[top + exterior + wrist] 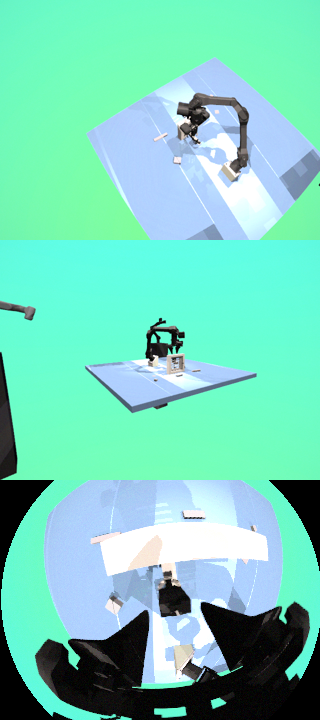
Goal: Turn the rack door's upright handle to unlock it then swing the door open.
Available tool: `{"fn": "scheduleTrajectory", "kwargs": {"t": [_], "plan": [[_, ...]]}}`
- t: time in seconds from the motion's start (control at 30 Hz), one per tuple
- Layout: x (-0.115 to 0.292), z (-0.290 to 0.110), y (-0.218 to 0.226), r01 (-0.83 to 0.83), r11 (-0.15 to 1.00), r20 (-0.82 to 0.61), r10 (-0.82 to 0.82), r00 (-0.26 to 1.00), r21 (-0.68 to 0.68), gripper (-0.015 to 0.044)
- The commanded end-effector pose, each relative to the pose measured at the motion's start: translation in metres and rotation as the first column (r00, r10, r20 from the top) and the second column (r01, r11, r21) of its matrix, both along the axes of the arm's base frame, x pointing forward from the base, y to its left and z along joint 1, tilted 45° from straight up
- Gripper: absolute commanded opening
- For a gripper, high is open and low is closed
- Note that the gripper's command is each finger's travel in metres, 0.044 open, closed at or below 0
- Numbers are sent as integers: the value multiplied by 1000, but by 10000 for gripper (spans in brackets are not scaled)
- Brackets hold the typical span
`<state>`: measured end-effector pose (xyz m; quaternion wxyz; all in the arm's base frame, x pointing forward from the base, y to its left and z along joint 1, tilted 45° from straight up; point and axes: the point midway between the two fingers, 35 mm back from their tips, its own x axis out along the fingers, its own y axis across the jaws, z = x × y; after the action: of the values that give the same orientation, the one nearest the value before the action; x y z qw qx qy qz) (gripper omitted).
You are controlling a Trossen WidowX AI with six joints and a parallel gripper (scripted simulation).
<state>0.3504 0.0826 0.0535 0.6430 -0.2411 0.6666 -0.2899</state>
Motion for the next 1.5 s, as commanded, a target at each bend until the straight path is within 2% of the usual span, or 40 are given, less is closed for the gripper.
{"fn": "scheduleTrajectory", "kwargs": {"t": [0.0,0.87,1.13,1.47], "plan": [[0,-6,-7,-2,1000,-10,2,1000,-3,299],[-5,-34,-35,9,1000,-31,-9,999,-2,299],[-5,-34,-35,9,1000,-31,-9,999,-2,89],[-5,-34,-35,9,1000,-31,-9,999,-2,27]]}}
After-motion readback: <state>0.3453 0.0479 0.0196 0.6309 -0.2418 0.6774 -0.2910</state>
